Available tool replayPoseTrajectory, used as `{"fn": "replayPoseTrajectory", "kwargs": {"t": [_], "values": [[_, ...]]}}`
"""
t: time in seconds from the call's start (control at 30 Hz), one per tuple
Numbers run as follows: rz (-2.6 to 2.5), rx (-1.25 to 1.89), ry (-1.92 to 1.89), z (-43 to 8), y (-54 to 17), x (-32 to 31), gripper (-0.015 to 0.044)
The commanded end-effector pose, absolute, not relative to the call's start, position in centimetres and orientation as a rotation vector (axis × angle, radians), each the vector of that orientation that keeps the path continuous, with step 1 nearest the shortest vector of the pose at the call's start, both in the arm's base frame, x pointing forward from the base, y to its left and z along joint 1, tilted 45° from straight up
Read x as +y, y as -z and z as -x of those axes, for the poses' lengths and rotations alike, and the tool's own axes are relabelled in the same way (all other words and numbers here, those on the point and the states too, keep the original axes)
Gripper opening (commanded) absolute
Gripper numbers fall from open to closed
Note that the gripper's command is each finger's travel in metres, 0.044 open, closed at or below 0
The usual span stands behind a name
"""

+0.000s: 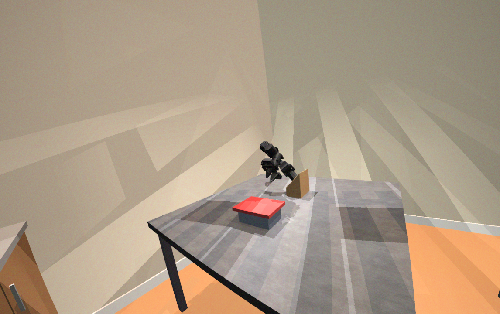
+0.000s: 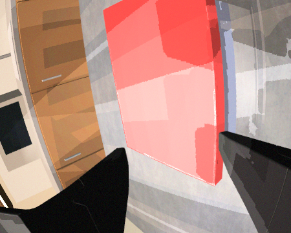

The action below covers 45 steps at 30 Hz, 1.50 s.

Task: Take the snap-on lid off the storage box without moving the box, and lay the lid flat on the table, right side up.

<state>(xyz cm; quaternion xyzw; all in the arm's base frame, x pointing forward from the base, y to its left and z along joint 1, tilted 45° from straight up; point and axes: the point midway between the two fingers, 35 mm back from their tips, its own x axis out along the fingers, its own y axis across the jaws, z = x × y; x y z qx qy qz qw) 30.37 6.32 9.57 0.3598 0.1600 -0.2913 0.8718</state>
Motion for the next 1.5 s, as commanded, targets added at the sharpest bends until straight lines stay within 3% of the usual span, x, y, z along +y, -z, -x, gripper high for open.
{"fn": "replayPoseTrajectory", "kwargs": {"t": [0.0, 0.33, 1.47], "values": [[-0.756, 0.332, 0.607, -30.5, -9.7, 6.3, 0.0235], [-0.746, 0.323, 0.621, -30.2, -4.5, 1.4, 0.0235], [-0.744, 0.324, 0.623, -33.8, -2.5, -0.3, 0.0235]]}}
